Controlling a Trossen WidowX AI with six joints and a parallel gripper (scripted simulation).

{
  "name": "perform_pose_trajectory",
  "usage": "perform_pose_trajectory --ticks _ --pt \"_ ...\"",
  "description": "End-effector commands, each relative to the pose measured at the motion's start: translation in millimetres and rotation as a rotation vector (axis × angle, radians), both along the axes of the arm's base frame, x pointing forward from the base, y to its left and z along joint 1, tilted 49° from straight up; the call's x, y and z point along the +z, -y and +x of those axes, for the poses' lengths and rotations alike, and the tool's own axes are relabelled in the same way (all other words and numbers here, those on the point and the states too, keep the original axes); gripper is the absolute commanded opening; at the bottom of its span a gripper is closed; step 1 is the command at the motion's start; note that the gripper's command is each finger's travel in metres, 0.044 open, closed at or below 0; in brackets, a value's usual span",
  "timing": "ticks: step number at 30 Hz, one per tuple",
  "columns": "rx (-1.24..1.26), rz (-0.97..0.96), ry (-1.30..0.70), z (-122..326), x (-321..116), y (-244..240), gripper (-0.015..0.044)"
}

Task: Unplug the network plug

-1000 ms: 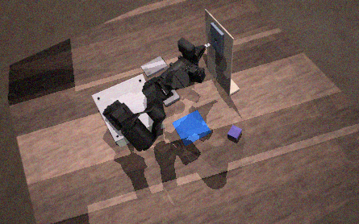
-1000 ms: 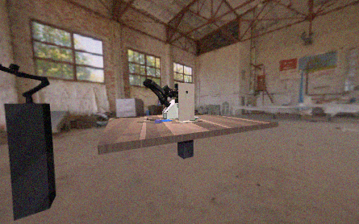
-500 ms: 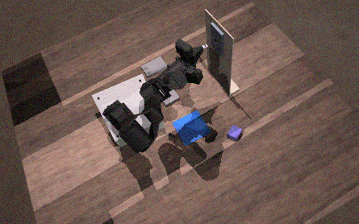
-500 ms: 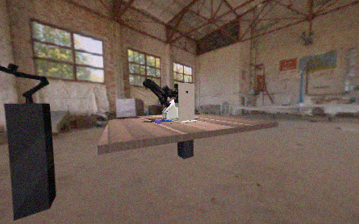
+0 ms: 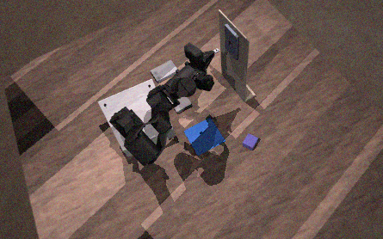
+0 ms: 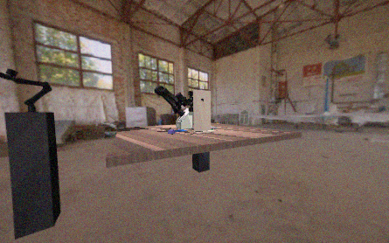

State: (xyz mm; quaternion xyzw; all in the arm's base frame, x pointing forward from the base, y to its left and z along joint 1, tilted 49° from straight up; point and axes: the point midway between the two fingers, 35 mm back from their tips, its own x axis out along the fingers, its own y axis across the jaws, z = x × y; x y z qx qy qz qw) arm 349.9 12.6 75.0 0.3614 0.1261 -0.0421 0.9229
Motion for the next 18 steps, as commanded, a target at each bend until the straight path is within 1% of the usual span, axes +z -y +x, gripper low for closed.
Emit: perform_pose_trajectory --ticks 1,10,18 --pt "-0.004 0.004 0.001 -3.4 0.2 -0.4 0.0" --pt "0.0 0.0 0.0 -4.8 1.2 -2.2 0.0" --pt "-0.001 0.002 -0.002 -5.6 14.1 -17.4 0.0"
